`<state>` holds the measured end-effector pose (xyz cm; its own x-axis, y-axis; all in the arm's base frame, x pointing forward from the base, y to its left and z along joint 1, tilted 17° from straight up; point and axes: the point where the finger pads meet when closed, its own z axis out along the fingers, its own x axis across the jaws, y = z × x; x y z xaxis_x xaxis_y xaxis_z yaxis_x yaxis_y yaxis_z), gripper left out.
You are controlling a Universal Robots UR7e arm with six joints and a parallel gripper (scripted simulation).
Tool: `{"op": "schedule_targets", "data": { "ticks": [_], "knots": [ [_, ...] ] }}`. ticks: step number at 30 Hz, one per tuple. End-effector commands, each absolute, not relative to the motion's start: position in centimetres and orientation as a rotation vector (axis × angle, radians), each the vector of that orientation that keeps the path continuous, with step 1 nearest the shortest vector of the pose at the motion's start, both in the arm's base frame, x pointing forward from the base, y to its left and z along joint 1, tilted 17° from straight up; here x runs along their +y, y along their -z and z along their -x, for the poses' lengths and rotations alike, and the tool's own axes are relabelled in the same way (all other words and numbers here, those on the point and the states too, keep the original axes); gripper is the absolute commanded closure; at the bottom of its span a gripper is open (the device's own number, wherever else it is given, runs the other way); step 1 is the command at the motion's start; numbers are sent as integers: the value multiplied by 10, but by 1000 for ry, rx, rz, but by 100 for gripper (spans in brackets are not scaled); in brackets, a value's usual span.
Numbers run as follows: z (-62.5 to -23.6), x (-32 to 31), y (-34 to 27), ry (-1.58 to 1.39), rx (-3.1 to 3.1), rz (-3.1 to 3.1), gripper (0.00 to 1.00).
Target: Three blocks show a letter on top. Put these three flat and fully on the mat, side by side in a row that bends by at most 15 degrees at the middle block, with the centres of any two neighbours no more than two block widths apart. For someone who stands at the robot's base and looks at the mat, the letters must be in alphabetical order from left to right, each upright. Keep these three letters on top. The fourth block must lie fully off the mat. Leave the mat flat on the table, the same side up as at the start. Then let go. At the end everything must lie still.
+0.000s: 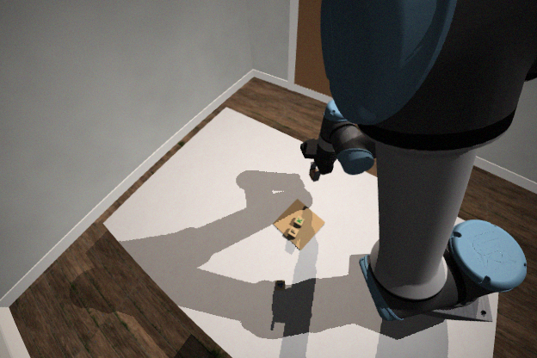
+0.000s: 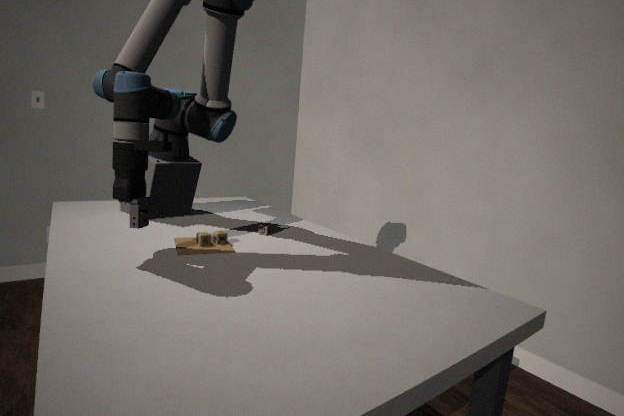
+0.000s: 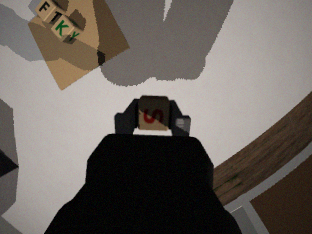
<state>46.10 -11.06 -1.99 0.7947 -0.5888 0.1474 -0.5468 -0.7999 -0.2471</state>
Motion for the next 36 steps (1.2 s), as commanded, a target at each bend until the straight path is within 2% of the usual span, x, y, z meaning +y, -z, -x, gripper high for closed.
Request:
{"op": "schedule_targets", "data": {
  "ticks": [1,23,36],
  "knots": [
    [-458,-112,8,324,893,2792,43],
    [-454,-113,-5,324,887,2794,43],
    [-436,-58,-9,369,424,2935,43]
  ]
}}
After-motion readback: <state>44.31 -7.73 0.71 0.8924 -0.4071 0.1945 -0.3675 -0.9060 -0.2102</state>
